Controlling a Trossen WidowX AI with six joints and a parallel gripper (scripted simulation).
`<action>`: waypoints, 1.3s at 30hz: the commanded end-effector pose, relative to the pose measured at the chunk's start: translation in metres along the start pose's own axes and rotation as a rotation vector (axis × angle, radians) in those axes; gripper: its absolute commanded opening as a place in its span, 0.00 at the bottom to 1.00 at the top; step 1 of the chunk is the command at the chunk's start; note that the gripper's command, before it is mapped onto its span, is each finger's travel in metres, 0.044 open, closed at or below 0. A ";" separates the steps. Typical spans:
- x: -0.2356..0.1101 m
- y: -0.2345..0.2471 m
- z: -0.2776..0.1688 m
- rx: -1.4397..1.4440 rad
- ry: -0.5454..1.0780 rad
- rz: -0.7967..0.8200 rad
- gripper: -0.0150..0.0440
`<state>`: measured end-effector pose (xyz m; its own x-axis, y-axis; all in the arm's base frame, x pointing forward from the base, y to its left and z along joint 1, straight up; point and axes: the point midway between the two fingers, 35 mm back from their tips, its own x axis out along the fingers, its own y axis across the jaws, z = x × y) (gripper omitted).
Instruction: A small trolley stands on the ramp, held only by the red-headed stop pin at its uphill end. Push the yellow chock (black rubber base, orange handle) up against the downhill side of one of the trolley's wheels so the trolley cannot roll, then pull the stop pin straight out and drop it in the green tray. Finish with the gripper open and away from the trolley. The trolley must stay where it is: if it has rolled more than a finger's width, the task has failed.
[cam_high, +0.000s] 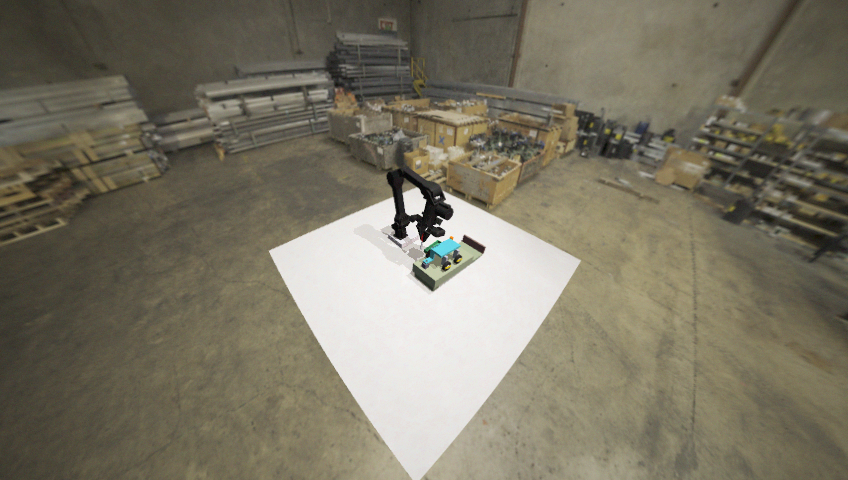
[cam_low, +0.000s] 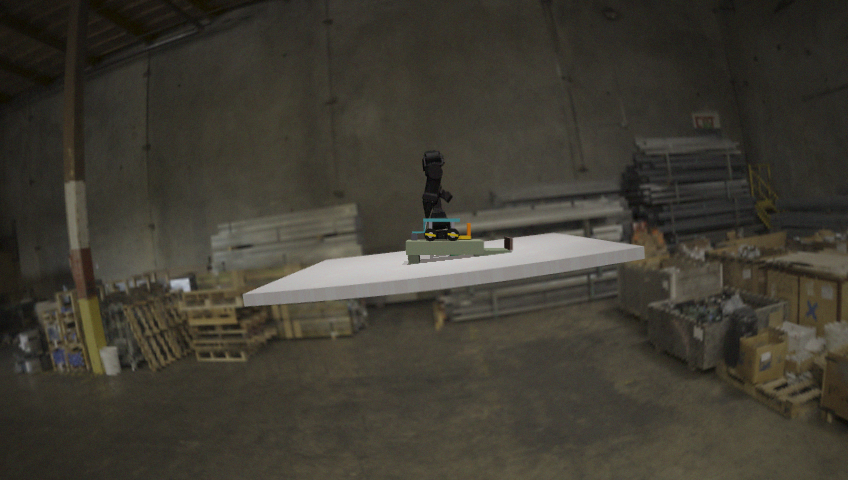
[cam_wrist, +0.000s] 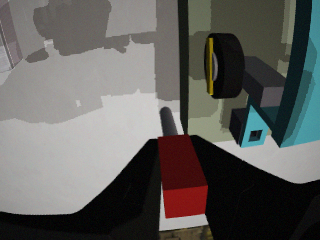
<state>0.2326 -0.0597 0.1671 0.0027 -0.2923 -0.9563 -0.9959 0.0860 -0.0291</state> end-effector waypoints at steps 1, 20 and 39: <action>-0.001 0.001 0.013 0.003 0.005 0.007 0.25; -0.010 0.003 0.085 0.003 -0.002 0.007 0.25; -0.016 0.006 0.138 -0.018 -0.011 0.006 0.25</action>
<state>0.2376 0.0741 0.1407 -0.0059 -0.2881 -0.9576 -0.9966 0.0807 -0.0182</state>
